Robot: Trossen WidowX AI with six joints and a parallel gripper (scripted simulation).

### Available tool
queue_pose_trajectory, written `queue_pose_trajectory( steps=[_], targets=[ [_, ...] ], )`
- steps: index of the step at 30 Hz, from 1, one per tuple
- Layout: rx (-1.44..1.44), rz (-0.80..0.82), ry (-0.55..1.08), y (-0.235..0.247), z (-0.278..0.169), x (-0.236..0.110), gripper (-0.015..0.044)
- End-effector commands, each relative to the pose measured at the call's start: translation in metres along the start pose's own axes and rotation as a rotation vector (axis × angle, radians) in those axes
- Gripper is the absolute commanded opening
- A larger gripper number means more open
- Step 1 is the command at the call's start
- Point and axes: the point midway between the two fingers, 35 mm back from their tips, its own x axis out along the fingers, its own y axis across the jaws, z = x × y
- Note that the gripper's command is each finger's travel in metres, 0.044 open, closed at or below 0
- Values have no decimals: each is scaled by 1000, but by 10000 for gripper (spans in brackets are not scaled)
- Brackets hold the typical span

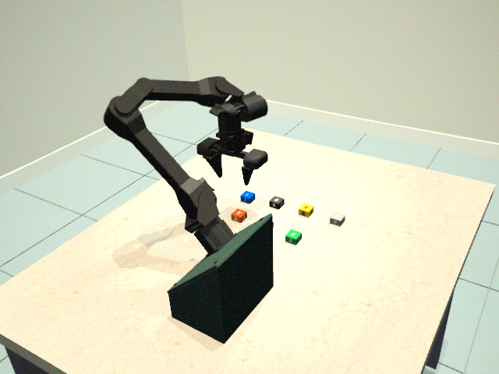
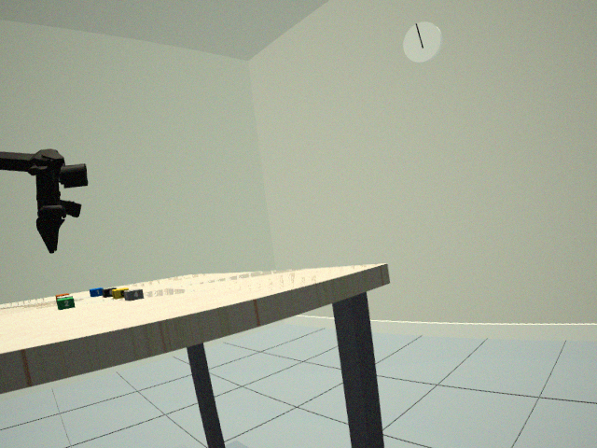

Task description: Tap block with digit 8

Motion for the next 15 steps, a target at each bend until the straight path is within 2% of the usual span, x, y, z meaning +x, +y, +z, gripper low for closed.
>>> queue_pose_trajectory(
  steps=[1,6,15],
  targets=[
    [6,5,0,1,0,0,400],
    [1,2,0,2,8,-1,400],
    [1,5,-4,18,103,-1,400]
  ],
)
